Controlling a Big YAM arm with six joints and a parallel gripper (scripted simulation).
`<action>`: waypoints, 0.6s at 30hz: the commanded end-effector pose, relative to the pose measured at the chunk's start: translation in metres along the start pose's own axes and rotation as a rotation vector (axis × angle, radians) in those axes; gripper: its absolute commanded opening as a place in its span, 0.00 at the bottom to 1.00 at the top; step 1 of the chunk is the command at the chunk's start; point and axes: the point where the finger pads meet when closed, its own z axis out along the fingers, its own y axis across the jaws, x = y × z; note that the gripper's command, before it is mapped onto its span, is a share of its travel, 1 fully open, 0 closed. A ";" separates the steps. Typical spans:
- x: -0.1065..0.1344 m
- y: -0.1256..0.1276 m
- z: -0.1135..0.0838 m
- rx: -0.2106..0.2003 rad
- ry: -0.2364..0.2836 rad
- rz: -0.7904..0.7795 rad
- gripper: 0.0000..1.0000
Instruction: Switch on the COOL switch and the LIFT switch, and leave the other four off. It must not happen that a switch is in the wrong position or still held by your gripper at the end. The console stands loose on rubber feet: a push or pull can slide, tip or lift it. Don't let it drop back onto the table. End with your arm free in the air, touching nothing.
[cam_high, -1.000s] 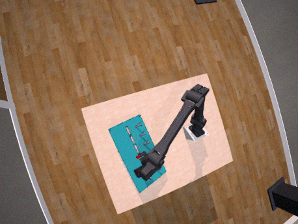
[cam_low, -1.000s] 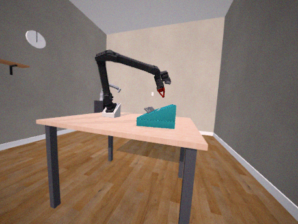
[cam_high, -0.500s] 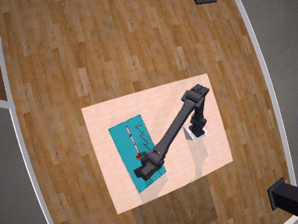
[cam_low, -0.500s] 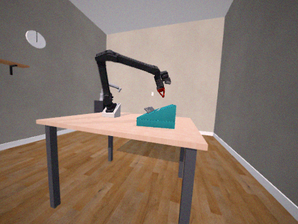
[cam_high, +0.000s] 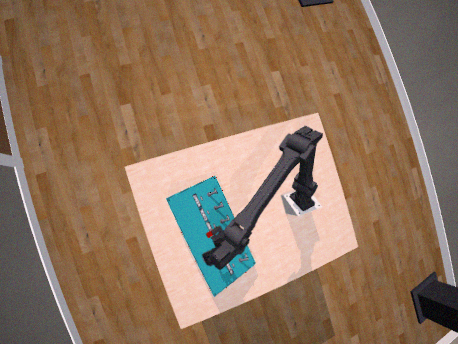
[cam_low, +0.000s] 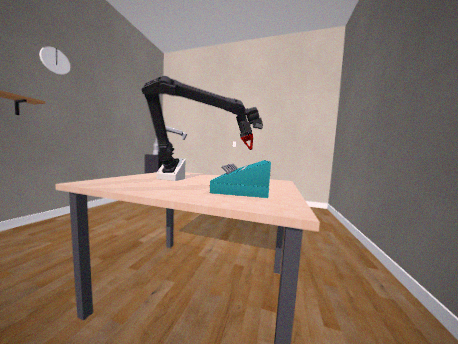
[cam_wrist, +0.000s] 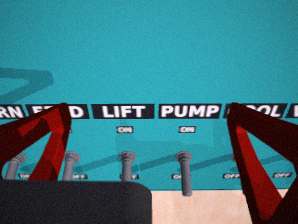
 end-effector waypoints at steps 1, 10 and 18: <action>-0.014 -0.030 -0.013 -0.005 -0.041 0.031 1.00; -0.012 -0.052 -0.012 -0.003 -0.037 0.027 1.00; -0.015 -0.055 -0.019 -0.005 -0.049 0.017 1.00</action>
